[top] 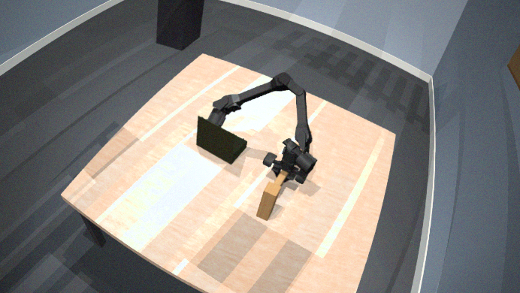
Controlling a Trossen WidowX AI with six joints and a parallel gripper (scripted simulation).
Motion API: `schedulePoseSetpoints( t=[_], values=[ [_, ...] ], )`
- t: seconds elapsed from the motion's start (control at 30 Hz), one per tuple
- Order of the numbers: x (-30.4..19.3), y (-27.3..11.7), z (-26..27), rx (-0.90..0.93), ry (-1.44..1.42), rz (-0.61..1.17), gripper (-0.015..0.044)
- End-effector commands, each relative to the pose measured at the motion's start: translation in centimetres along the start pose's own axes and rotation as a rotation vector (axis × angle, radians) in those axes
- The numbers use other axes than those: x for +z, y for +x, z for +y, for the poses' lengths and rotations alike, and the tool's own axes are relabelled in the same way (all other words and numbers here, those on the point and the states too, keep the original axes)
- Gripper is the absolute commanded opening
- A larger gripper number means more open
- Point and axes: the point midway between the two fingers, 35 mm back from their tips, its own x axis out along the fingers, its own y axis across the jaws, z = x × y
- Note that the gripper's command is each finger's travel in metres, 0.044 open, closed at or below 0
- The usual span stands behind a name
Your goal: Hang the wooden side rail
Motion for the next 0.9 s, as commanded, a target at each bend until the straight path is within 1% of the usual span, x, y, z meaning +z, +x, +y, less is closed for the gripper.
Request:
schedulePoseSetpoints(
  t=[0.0,0.87],
  values=[
    [-0.06,-0.92,-0.37,-0.022,-0.005,0.003,0.0000],
    [-0.06,-1.35,-0.36,-0.022,-0.005,0.003,0.0000]
  ],
)
